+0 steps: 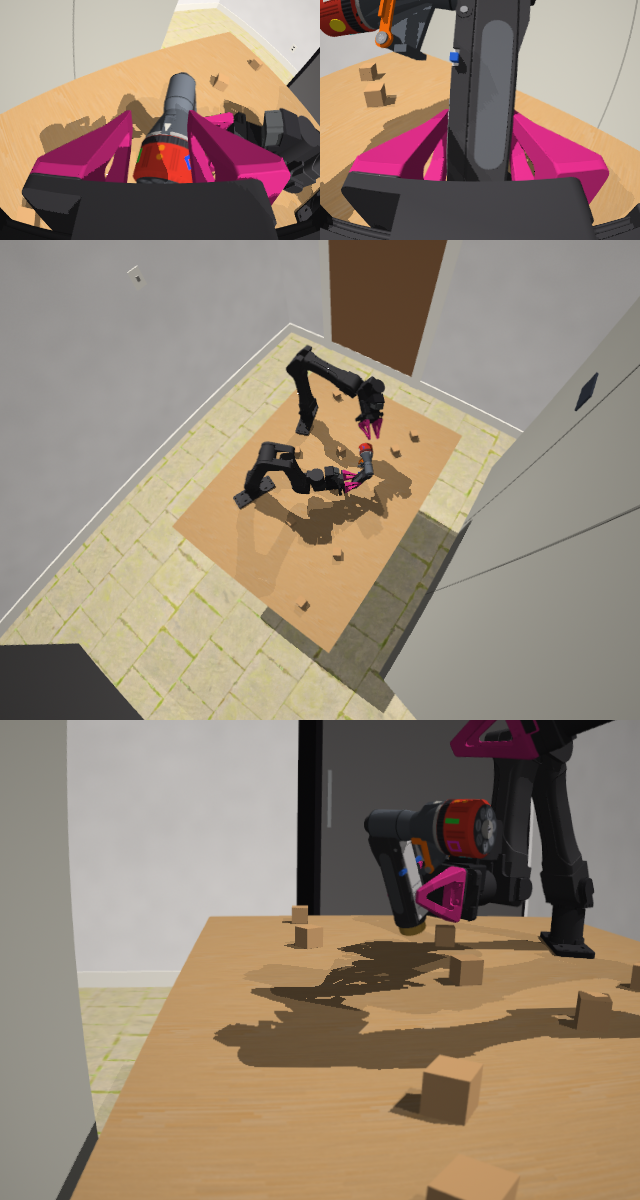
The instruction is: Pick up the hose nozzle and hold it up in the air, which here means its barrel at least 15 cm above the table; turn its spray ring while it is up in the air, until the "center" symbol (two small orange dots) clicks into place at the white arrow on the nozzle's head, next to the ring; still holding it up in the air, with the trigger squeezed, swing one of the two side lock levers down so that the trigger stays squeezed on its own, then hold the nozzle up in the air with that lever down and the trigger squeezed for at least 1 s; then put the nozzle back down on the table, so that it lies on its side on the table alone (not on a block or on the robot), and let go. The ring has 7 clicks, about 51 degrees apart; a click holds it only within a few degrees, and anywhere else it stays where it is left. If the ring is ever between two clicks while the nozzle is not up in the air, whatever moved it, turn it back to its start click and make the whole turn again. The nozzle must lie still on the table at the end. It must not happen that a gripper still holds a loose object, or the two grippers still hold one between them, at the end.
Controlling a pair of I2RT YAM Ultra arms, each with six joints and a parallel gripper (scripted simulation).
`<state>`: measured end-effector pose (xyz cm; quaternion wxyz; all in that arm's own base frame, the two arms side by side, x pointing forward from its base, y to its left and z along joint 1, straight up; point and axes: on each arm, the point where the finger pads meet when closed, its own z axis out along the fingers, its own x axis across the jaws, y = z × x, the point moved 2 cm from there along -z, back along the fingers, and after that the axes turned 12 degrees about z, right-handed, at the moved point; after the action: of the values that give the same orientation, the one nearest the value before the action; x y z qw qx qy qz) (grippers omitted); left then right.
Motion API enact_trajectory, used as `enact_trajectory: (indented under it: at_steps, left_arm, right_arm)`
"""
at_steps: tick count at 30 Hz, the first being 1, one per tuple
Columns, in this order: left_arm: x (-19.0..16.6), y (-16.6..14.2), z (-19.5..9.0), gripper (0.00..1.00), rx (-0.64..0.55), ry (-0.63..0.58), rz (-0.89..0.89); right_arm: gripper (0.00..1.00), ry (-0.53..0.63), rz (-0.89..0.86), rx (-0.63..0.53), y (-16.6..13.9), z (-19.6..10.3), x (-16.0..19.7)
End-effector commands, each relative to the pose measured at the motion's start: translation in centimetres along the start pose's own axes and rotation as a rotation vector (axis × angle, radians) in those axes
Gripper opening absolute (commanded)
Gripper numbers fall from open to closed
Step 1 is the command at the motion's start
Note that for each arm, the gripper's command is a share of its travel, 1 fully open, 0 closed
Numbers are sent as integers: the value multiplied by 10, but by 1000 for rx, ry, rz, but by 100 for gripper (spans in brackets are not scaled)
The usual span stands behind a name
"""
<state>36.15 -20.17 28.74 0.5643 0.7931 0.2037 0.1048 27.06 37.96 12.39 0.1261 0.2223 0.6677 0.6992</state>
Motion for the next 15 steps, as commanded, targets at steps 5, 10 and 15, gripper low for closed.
enact_trajectory:
  at_steps: [5,10,15]
  left_arm:
    - [-2,34,11,37,100,71,-181]
    - [-10,26,26,37,222,165,-394]
    - [-11,29,28,37,276,222,-481]
  right_arm:
    - [36,7,-10,-97,31,-3,2]
    - [36,7,-10,-97,31,-3,2]
    - [36,7,-10,-97,31,-3,2]
